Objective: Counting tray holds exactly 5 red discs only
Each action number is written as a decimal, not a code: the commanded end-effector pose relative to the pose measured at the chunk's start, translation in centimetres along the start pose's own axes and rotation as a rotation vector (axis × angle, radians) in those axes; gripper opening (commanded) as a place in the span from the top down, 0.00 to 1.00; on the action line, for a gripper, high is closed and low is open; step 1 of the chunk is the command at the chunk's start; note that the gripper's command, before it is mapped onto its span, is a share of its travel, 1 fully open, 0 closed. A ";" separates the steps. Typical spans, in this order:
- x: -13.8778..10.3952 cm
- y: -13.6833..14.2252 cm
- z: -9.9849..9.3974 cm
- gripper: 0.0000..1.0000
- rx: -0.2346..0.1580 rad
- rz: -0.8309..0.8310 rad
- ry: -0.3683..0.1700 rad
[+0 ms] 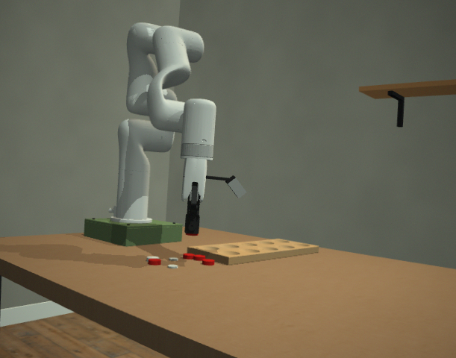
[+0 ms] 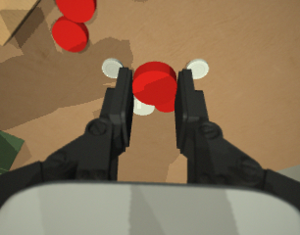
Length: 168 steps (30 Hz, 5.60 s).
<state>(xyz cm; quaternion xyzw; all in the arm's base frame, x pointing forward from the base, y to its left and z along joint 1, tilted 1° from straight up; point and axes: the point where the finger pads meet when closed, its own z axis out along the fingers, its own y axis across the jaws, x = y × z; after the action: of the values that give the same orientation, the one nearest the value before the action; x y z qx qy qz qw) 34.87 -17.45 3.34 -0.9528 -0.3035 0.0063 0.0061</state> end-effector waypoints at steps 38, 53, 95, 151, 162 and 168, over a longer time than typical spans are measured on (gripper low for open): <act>24.3 -13.2 -4.5 1.00 -0.011 0.000 -0.001; 32.2 -25.2 -4.7 1.00 -0.014 0.000 0.002; 32.6 -25.8 5.2 1.00 -0.014 0.000 0.002; 32.6 -25.7 -3.4 0.67 -0.014 0.000 0.002; 32.6 -25.7 -4.8 0.53 -0.014 0.000 0.002; 32.6 -25.7 -4.8 0.53 -0.014 0.000 0.002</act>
<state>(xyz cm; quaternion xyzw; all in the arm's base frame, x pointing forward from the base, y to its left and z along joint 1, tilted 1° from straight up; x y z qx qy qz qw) 46.51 22.29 8.03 -0.9528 -0.3036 0.0057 -0.0008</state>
